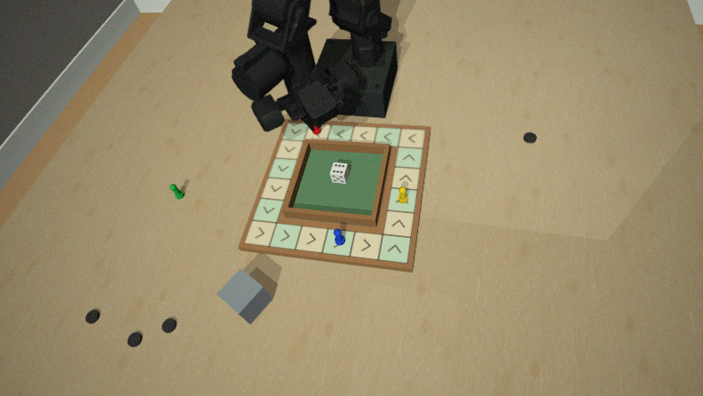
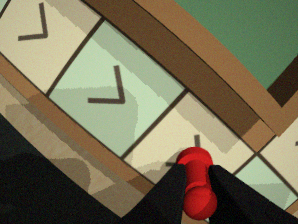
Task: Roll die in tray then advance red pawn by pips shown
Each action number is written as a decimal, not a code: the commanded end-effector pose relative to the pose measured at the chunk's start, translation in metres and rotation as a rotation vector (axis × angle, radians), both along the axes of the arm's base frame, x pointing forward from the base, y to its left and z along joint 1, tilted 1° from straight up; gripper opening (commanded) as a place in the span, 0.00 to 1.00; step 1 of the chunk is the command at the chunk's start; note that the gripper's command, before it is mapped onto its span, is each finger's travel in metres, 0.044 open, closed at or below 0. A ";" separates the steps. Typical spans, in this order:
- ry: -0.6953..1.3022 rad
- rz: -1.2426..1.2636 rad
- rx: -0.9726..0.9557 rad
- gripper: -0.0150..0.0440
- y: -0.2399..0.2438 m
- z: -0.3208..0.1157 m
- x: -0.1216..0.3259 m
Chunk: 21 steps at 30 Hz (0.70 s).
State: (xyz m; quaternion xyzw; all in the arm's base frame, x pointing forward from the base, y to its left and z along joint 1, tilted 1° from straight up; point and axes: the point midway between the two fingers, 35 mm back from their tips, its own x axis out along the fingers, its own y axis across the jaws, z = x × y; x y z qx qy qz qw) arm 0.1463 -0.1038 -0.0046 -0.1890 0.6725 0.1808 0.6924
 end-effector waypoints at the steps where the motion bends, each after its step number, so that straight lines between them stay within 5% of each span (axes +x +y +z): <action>1: 0.002 0.005 0.006 0.25 0.001 -0.007 0.000; 12: 0.001 0.001 0.001 0.70 0.000 0.000 0.000; 18: 0.002 0.005 0.006 0.97 0.000 0.047 -0.001; 21: 0.002 -0.005 0.006 1.00 0.001 0.048 -0.001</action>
